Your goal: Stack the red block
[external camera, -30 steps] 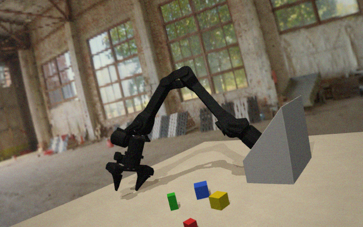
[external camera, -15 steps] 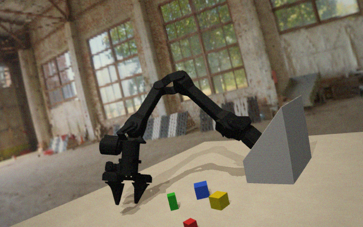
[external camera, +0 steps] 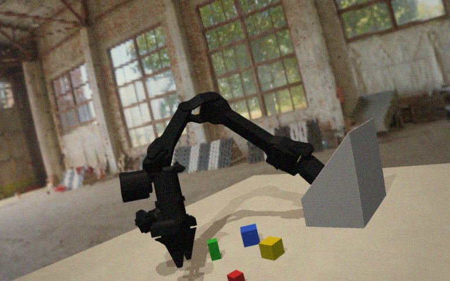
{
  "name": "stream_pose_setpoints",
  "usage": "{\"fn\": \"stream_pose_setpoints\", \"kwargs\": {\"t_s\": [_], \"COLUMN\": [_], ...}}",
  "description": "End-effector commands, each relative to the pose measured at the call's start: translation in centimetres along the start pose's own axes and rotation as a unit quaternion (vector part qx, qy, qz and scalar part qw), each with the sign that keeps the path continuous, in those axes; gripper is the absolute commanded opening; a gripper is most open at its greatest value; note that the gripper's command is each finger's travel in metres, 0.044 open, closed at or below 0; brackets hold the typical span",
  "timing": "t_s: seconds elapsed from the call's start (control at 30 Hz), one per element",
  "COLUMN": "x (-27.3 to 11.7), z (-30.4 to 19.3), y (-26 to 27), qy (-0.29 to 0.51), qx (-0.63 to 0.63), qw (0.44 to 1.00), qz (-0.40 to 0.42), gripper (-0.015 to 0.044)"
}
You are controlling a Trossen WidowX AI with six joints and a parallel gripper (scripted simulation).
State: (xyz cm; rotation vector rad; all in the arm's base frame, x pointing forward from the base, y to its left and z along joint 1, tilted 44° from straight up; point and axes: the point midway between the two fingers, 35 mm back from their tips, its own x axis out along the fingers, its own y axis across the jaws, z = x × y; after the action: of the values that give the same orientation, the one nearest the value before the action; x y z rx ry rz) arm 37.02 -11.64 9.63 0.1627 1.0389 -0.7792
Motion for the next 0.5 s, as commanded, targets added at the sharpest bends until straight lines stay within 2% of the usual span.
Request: {"fn": "stream_pose_setpoints", "kwargs": {"t_s": [0.0,0.47], "x": [-0.1,-1.7], "z": [-2.5,-10.5], "y": [2.4,8.6], "qy": [0.021,0.041], "qx": [-0.061,-0.291], "qw": [0.998,0.948], "qz": [-0.025,-0.125], "gripper": [0.044,0.044]}}
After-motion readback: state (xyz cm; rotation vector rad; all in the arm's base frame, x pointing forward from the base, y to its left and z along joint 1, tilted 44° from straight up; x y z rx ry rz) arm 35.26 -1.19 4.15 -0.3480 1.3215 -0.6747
